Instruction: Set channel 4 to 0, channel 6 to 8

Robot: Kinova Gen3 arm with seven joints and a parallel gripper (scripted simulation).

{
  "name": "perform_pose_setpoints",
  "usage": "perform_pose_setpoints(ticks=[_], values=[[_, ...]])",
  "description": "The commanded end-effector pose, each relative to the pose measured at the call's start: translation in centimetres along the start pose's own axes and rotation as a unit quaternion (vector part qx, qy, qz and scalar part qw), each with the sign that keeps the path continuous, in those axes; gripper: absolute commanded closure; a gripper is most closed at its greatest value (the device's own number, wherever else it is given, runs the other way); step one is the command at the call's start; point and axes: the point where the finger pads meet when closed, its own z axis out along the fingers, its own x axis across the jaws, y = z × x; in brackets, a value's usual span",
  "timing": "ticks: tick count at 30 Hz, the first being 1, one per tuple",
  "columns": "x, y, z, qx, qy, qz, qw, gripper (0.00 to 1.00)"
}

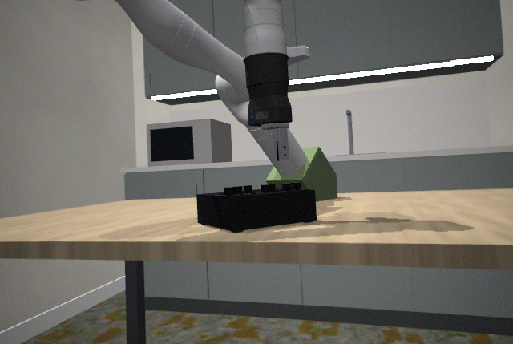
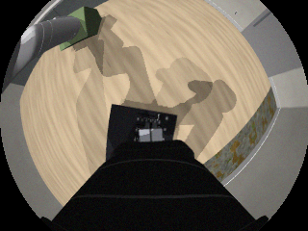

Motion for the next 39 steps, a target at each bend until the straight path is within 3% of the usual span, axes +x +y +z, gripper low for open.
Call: perform_pose_setpoints(ticks=[1,10,12,15,27,29,39], values=[[0.1,0.1,-0.1,-0.007,0.000,0.043,0.999,1.00],[1.0,-0.2,-0.1,-0.007,0.001,0.222,0.975,1.00],[1.0,-0.2,-0.1,-0.007,0.001,0.222,0.975,1.00],[1.3,-0.2,0.0,-0.007,0.001,0.280,0.960,1.00],[2.3,0.0,0.2,-0.007,0.004,0.485,0.874,1.00],[2.3,0.0,0.2,-0.007,0.004,0.485,0.874,1.00],[2.8,0.4,0.4,-0.007,0.007,0.615,0.789,1.00]])
